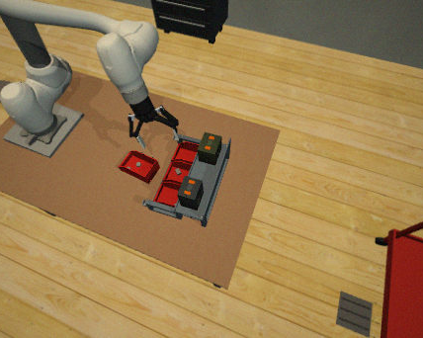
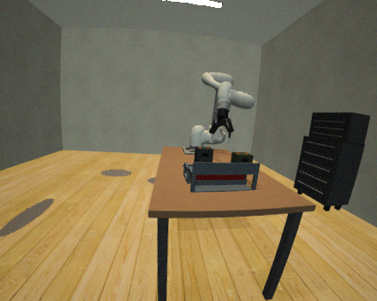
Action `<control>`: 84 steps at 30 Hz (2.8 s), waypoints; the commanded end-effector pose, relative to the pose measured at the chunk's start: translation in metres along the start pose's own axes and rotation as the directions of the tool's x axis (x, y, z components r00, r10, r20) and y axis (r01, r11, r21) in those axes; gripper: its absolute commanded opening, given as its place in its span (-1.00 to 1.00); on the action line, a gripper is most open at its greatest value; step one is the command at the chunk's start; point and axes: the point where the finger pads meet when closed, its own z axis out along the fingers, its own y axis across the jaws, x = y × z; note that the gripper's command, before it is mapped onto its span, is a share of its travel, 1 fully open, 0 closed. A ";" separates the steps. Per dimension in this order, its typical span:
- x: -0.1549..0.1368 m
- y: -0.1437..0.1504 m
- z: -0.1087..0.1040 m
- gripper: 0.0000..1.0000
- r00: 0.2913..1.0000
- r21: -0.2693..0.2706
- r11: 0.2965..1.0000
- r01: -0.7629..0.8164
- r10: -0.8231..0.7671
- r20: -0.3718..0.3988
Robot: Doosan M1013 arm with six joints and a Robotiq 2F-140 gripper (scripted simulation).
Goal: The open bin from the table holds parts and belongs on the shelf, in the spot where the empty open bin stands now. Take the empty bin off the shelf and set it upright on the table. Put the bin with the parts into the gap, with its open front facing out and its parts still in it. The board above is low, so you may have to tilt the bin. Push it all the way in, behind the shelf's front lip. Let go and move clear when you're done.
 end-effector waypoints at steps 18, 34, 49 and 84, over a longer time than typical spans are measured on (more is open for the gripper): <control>0.002 0.013 0.022 1.00 0.846 -0.037 0.846 0.532 -0.528 0.076; 0.003 0.020 0.030 1.00 0.661 -0.023 0.664 0.748 -0.740 0.125; 0.005 0.024 0.035 1.00 0.525 -0.004 0.531 0.848 -0.837 0.152; 0.006 0.027 0.038 1.00 0.431 0.012 0.439 0.899 -0.887 0.168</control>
